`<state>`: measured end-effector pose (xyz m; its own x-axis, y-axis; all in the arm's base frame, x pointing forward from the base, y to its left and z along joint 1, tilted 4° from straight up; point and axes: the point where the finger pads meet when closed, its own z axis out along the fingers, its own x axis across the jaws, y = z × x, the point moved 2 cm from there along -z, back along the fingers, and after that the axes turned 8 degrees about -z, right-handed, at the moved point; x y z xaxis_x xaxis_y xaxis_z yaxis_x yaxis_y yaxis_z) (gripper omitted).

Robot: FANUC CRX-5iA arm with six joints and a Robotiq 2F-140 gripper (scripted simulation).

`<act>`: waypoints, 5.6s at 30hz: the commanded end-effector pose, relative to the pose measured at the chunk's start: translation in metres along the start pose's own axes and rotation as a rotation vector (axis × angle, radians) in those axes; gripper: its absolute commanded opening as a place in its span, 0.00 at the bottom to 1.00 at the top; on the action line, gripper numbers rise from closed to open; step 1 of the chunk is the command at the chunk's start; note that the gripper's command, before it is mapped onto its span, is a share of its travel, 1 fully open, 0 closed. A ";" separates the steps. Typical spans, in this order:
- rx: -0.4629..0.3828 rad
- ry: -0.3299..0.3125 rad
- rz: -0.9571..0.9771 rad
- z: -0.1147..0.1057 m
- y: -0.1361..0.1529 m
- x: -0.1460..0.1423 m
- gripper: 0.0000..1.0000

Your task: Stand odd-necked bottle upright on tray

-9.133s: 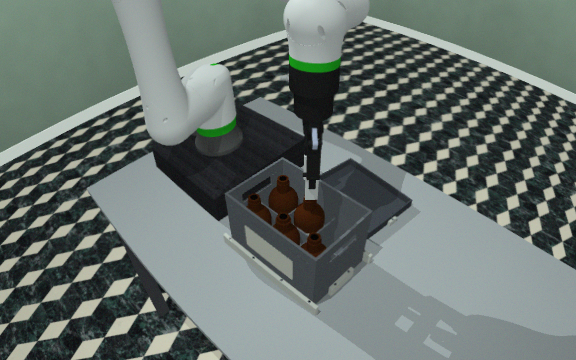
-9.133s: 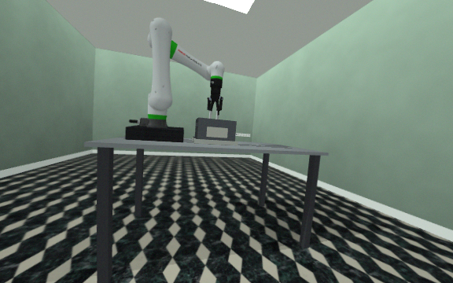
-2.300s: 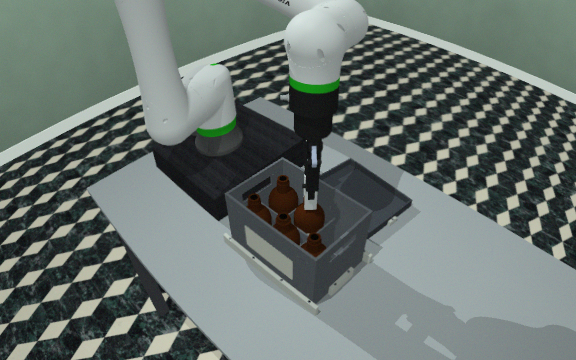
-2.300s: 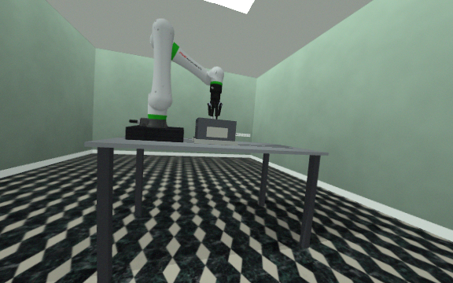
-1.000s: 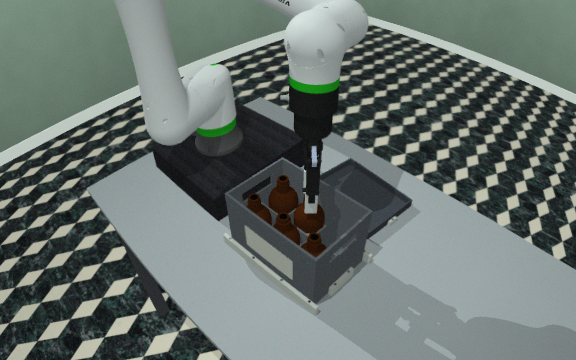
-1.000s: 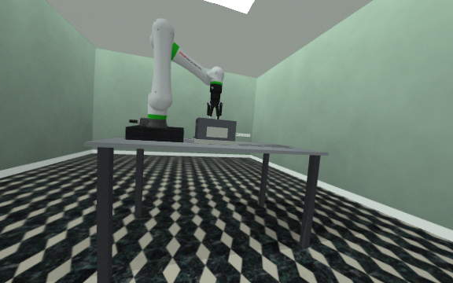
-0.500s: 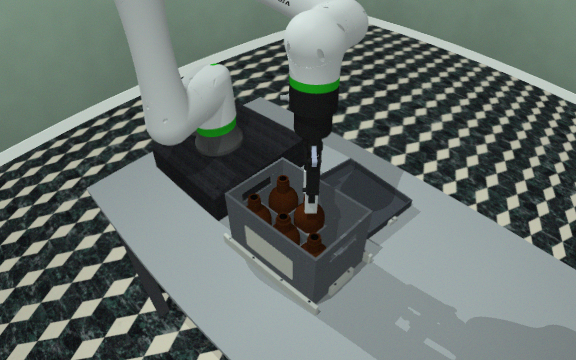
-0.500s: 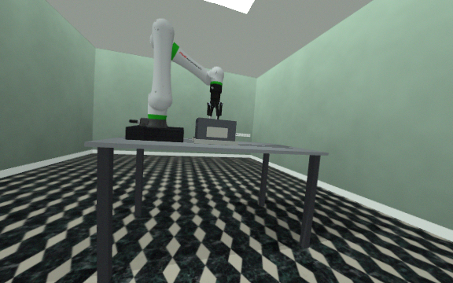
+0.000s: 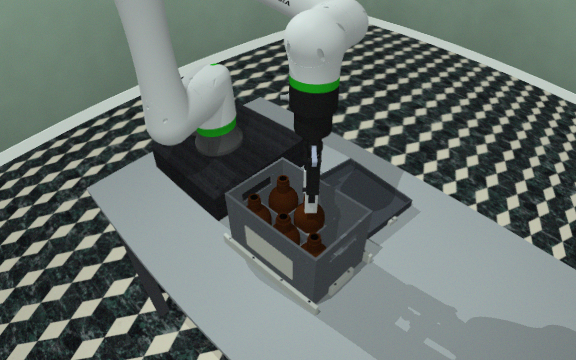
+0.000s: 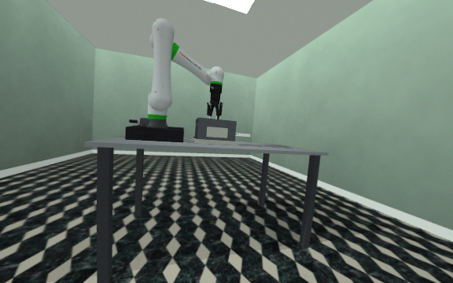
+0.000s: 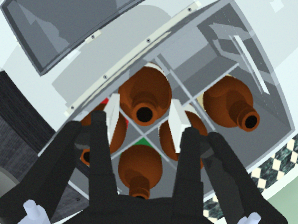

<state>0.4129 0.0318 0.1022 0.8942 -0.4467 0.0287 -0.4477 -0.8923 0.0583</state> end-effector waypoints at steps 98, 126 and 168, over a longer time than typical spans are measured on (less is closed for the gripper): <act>0.001 0.002 0.000 -0.083 0.016 0.123 0.44; 0.001 0.002 0.000 -0.083 0.016 0.123 0.44; 0.001 0.001 0.000 -0.057 0.015 0.123 0.44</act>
<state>0.5156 -0.0332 0.1647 0.8942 -0.4467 0.0283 -0.4476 -0.8923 0.0582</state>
